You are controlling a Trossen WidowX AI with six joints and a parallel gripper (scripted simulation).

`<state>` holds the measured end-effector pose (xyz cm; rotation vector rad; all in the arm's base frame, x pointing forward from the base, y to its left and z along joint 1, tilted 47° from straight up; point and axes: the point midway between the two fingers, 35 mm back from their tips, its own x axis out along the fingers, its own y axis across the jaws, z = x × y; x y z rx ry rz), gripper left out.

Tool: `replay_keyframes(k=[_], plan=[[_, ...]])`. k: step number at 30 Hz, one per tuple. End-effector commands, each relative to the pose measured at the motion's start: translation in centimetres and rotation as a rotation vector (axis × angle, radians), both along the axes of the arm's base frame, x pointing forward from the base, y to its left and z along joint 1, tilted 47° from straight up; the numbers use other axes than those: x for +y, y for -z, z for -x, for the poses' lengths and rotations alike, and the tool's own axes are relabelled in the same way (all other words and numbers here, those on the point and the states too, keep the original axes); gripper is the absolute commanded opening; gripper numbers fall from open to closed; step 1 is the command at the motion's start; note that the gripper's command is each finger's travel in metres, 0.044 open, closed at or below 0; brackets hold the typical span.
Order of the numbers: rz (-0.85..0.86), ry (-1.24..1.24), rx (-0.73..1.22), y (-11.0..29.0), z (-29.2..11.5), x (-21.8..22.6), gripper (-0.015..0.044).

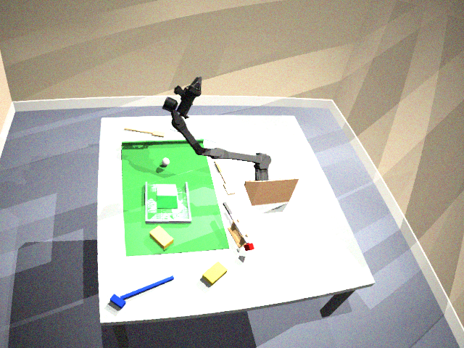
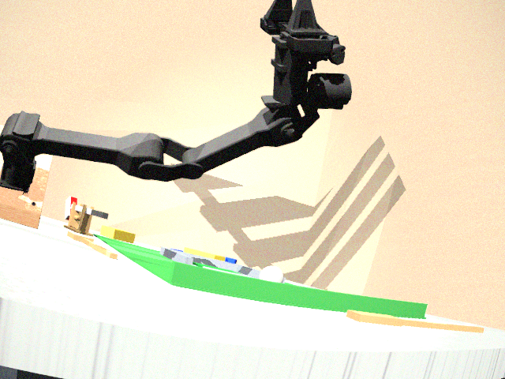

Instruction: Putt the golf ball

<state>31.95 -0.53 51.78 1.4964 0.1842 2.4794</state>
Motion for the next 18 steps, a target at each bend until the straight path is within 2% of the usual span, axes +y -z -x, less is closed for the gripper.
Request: replay_keyframes(k=[1, 2, 10, 18], plan=[[0.001, 0.006, -0.006, -0.1, 0.2, -0.1, 0.0426], [0.004, 0.024, -0.023, -0.6, 1.0, -0.3, 0.0440], [0.054, 0.292, -0.284, -5.5, 12.3, -2.1, 0.0440], [0.103, 0.600, -0.608, -7.6, 24.4, 1.1, 0.0440]])
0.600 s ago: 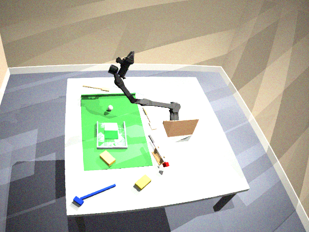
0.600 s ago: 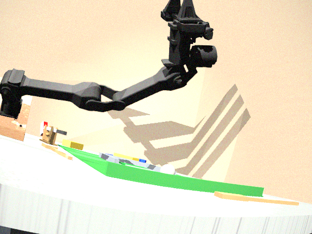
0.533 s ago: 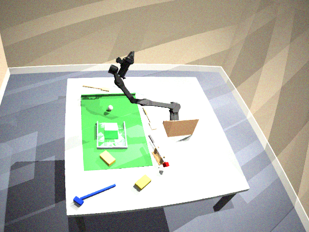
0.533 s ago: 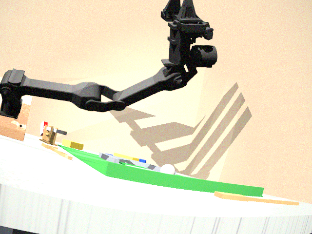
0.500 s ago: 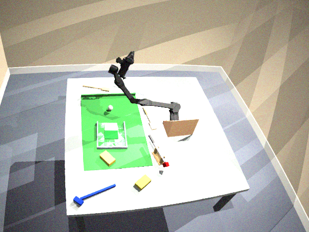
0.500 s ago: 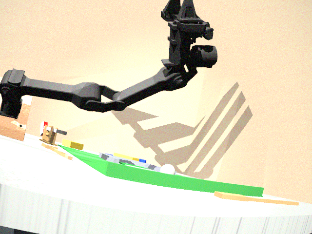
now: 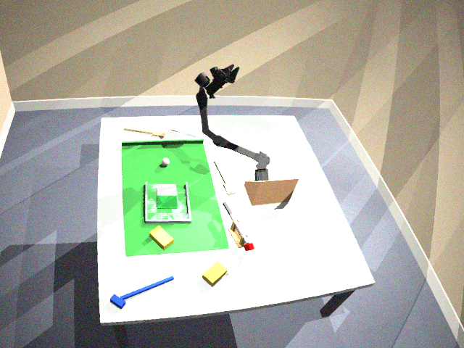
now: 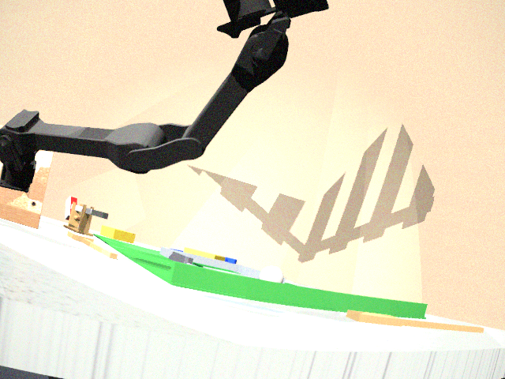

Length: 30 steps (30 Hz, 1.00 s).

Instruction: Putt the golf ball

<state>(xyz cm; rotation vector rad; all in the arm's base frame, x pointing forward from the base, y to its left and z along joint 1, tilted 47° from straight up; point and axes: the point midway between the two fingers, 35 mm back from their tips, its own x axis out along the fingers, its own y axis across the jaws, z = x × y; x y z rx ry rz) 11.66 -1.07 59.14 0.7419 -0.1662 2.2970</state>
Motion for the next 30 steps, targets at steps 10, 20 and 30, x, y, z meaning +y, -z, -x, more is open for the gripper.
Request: replay_keyframes(k=[10, 20, 30], plan=[[0.183, 0.407, -0.386, 1.5, 12.4, 8.5, 0.0440], [0.433, 0.687, -0.752, 7.9, 17.0, 21.2, 0.0440], [0.655, 0.874, -0.959, 14.2, 13.5, 28.8, 0.0440]])
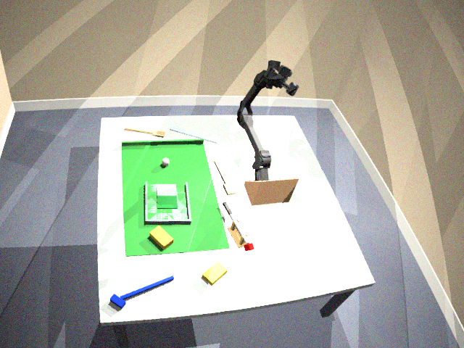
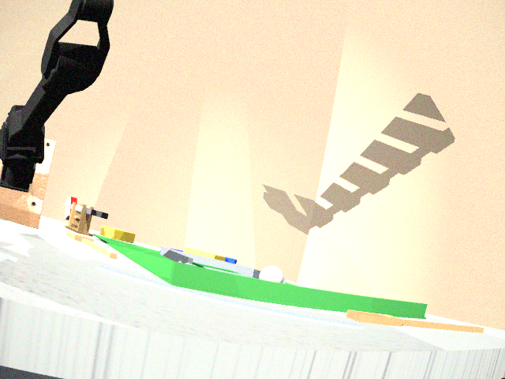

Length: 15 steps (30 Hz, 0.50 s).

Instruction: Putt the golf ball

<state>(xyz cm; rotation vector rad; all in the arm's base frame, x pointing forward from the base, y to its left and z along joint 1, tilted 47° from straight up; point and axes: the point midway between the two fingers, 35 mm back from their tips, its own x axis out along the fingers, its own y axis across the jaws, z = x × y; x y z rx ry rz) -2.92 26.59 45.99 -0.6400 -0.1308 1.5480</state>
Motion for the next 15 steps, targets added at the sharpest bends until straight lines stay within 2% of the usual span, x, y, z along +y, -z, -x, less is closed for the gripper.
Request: replay_keyframes(k=[1, 8, 15], plan=[[0.060, 0.062, -0.047, 1.8, -1.5, 1.9, 0.0440], [0.266, 0.247, -0.093, 9.0, -6.9, 7.1, 0.0440], [0.561, 0.371, -0.159, 18.4, -13.6, 9.3, 0.0440]])
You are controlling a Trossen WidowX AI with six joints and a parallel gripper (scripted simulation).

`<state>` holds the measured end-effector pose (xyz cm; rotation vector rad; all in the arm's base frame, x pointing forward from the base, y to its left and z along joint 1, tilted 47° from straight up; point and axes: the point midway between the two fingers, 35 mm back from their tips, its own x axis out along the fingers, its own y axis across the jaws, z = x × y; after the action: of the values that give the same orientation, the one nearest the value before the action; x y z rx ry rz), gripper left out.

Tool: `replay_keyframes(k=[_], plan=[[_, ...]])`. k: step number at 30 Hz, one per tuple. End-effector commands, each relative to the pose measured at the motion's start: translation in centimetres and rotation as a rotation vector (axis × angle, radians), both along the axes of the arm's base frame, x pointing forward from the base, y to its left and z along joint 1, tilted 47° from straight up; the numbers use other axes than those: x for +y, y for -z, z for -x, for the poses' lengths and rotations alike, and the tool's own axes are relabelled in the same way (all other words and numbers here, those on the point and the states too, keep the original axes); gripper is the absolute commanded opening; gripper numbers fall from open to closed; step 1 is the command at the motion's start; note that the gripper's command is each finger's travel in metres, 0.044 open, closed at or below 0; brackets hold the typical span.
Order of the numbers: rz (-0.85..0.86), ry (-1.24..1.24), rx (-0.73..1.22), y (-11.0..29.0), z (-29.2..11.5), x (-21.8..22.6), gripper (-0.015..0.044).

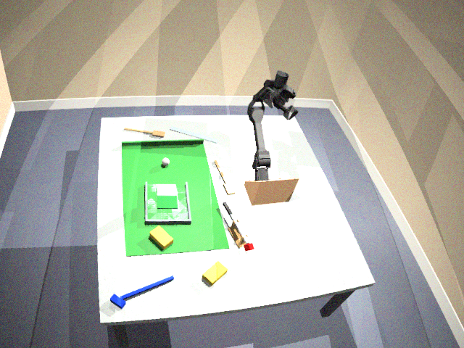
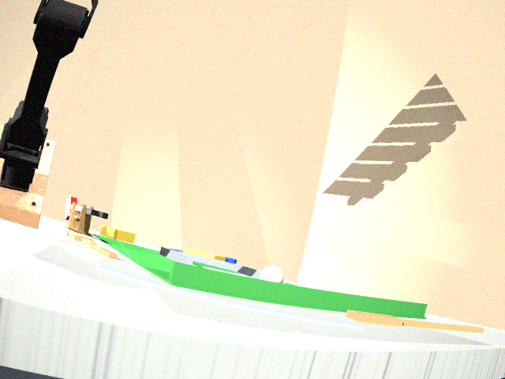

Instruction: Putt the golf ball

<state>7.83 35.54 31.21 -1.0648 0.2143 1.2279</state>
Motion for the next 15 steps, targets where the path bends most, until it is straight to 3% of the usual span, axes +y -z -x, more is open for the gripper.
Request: replay_keyframes(k=[1, 8, 15], plan=[[0.161, 0.073, -0.019, 5.1, -3.9, 0.3, 0.0440], [0.487, 0.182, 0.018, 15.4, -10.9, -2.3, 0.0440], [0.800, 0.257, 0.139, 25.0, -15.8, -8.7, 0.0440]])
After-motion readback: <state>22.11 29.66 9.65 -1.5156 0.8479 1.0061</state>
